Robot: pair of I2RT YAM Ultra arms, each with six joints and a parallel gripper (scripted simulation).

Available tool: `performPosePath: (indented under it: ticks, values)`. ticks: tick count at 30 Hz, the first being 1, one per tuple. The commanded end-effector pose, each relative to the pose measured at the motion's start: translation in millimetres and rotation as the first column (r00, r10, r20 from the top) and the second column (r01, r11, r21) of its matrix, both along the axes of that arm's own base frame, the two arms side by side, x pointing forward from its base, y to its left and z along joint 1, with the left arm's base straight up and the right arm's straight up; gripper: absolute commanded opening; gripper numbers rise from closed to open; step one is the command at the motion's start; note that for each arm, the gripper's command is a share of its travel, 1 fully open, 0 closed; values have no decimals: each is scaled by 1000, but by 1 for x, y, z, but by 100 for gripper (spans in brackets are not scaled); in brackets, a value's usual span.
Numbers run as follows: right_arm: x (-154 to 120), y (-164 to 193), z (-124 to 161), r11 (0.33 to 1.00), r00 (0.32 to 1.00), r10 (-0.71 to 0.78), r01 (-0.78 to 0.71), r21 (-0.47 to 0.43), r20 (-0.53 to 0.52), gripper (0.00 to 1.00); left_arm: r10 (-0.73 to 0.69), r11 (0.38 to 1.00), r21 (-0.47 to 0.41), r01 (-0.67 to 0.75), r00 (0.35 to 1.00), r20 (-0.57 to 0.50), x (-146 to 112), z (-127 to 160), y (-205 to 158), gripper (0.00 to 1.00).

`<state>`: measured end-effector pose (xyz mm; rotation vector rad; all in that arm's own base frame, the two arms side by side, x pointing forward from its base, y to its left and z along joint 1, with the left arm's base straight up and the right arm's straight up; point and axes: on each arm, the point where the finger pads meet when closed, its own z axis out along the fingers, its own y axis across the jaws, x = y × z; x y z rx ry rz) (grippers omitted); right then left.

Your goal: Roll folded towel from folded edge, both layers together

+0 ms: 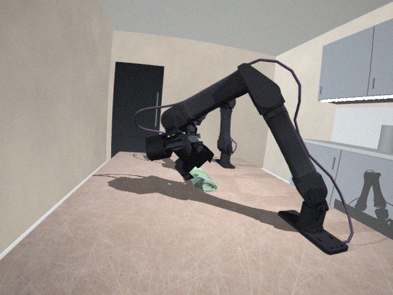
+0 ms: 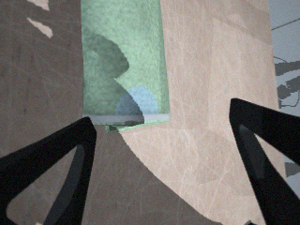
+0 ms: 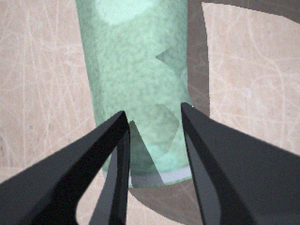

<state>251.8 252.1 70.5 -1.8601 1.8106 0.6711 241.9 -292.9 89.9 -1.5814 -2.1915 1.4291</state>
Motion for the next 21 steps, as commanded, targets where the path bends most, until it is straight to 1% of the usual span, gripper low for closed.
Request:
performPosePath:
  ticks: [1,10,21]
  values:
    - [0,4,-4,1000,1000,13,-13,18,12,32,-5,1000,-19,5,1000,9,5,3,-4,85]
    - [0,4,-3,1000,1000,13,-13,18,12,32,-5,1000,-19,5,1000,9,5,3,-4,85]
    - [0,4,15,1000,1000,13,-13,18,12,32,-5,1000,-19,5,1000,9,5,3,-4,85]
